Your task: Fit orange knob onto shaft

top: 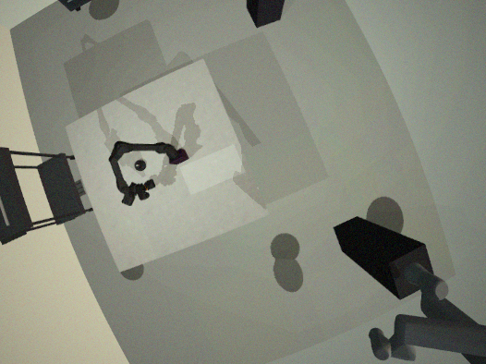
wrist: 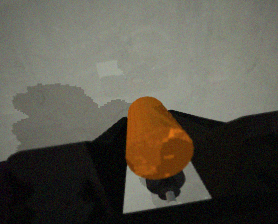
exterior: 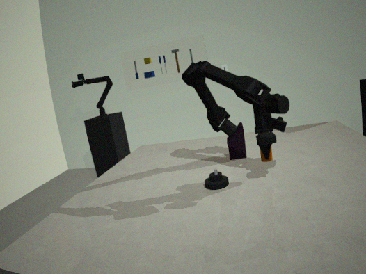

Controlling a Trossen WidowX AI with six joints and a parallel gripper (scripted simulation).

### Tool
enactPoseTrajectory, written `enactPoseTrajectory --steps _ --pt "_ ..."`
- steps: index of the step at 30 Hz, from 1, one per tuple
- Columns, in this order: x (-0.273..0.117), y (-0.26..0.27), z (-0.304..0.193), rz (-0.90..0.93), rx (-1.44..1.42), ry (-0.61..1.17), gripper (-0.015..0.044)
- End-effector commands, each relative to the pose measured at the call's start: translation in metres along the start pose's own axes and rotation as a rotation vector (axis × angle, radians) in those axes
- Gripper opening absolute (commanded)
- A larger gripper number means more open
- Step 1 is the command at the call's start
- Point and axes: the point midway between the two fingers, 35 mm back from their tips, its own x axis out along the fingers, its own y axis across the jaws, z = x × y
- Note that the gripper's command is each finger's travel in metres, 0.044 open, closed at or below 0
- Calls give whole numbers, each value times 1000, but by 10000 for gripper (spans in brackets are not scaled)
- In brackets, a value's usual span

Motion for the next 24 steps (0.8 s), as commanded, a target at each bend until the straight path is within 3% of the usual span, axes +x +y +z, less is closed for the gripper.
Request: enactPoseTrajectory --steps 1,24 --pt "-18 -4 2 -10 13 -15 0" --pt "-77 0 0 9 4 -1 0"
